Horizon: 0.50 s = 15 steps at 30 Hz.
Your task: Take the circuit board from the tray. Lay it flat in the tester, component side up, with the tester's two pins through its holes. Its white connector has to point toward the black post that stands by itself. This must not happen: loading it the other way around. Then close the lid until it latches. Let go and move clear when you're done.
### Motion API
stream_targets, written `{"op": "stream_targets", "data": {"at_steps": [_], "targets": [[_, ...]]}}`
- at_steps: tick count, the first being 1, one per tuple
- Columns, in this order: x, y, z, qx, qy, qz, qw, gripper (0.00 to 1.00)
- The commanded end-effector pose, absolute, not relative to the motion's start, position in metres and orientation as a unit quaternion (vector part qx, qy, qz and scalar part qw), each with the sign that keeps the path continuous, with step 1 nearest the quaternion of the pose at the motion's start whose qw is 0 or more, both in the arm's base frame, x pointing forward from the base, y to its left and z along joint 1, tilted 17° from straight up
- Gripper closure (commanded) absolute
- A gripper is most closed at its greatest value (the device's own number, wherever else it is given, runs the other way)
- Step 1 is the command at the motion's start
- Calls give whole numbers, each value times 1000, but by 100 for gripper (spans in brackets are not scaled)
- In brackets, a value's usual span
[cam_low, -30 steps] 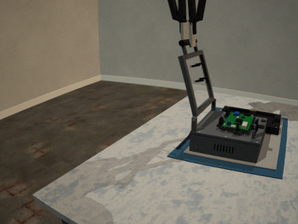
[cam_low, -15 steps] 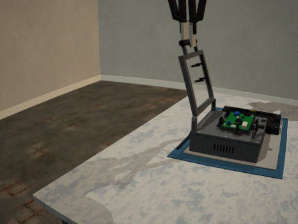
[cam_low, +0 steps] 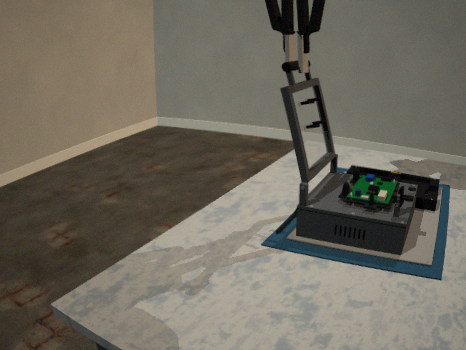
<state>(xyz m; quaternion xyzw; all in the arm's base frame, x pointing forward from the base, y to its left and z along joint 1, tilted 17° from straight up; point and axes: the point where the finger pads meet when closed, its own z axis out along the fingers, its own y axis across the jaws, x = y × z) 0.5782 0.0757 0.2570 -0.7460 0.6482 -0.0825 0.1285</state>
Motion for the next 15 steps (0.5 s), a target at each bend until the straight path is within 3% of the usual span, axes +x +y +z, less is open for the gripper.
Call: {"op": "stream_targets", "data": {"at_steps": [1, 15], "targets": [[573, 75, 255, -746, 649, -80, 126, 100], [565, 74, 254, -746, 649, -80, 126, 100]]}}
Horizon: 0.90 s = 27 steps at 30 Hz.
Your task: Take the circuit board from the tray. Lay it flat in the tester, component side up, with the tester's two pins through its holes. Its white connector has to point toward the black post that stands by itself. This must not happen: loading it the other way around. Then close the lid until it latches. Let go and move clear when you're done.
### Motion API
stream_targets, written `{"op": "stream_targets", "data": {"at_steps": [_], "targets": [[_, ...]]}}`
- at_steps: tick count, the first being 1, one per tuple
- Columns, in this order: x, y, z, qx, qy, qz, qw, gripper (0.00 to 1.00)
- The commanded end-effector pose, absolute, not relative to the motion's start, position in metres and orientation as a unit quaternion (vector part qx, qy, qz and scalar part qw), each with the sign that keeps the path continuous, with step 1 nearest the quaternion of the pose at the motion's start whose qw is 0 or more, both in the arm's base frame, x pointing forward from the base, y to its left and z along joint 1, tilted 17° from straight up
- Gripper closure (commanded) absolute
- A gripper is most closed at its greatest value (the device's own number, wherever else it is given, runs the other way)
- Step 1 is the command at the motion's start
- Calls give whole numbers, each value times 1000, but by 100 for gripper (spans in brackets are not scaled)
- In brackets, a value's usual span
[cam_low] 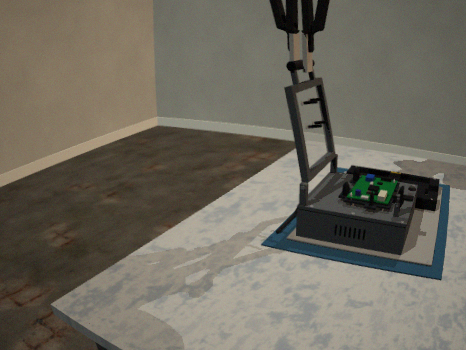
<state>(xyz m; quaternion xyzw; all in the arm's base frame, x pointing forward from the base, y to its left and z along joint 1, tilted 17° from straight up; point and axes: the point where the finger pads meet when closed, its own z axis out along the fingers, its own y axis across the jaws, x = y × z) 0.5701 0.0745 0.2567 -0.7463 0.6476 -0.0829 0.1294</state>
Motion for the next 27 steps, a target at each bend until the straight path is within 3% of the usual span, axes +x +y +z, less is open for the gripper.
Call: {"op": "stream_targets", "data": {"at_steps": [1, 27], "targets": [[564, 74, 254, -746, 649, -80, 126, 100], [539, 71, 249, -746, 649, -80, 126, 100]]}}
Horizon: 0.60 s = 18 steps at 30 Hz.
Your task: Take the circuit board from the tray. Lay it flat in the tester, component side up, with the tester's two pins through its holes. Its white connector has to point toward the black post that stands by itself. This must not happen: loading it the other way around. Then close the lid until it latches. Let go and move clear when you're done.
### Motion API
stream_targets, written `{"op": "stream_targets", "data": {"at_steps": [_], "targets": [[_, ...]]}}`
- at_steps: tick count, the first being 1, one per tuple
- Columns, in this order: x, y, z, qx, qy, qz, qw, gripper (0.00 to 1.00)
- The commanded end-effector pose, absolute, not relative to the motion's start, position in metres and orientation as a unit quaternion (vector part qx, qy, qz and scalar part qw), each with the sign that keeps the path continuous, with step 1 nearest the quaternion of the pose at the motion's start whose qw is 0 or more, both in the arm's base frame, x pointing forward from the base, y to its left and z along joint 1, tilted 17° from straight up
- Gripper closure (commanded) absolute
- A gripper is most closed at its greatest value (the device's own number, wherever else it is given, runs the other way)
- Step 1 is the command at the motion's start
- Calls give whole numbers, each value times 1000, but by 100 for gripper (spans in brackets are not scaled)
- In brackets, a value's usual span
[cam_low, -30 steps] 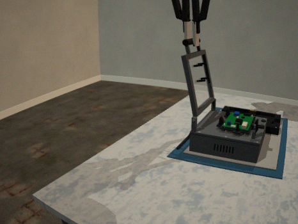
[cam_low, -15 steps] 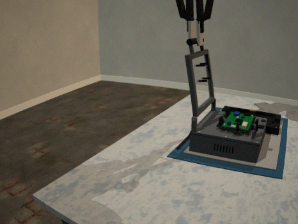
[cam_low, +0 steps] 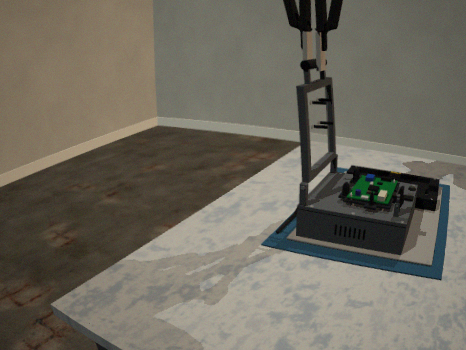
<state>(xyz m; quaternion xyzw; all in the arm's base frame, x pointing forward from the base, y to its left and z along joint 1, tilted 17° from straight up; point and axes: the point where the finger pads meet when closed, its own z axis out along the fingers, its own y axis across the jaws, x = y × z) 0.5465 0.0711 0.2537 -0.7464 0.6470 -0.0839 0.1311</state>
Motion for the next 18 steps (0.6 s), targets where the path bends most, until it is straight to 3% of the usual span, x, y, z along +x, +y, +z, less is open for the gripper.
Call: {"op": "stream_targets", "data": {"at_steps": [1, 18], "targets": [[538, 70, 248, -746, 649, -80, 126, 100], [515, 68, 240, -746, 649, -80, 126, 100]]}}
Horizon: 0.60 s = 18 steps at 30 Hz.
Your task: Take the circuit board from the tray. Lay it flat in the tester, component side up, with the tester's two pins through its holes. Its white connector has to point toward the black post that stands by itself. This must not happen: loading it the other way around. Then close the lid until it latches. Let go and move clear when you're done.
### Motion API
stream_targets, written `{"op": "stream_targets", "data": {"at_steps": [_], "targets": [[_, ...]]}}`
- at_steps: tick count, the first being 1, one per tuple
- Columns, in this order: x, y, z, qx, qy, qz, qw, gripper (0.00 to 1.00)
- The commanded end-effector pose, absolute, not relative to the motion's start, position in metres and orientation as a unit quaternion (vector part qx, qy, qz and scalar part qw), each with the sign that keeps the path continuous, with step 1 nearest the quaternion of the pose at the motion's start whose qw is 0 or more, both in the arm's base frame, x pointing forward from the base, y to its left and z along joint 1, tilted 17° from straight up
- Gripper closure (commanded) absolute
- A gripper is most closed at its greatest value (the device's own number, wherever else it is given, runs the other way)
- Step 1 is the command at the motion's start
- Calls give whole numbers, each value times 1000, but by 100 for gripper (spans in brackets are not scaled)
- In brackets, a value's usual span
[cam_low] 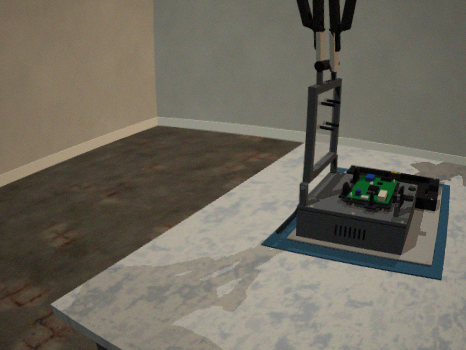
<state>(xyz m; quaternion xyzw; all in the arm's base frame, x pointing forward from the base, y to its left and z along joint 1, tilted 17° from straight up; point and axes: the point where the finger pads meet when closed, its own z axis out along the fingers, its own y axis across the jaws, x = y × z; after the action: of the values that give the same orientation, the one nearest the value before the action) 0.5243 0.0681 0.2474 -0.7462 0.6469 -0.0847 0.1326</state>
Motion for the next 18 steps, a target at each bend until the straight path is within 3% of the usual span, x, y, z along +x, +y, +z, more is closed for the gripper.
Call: {"op": "stream_targets", "data": {"at_steps": [1, 18], "targets": [[514, 67, 239, -746, 649, -80, 126, 100], [488, 64, 225, -746, 649, -80, 126, 100]]}}
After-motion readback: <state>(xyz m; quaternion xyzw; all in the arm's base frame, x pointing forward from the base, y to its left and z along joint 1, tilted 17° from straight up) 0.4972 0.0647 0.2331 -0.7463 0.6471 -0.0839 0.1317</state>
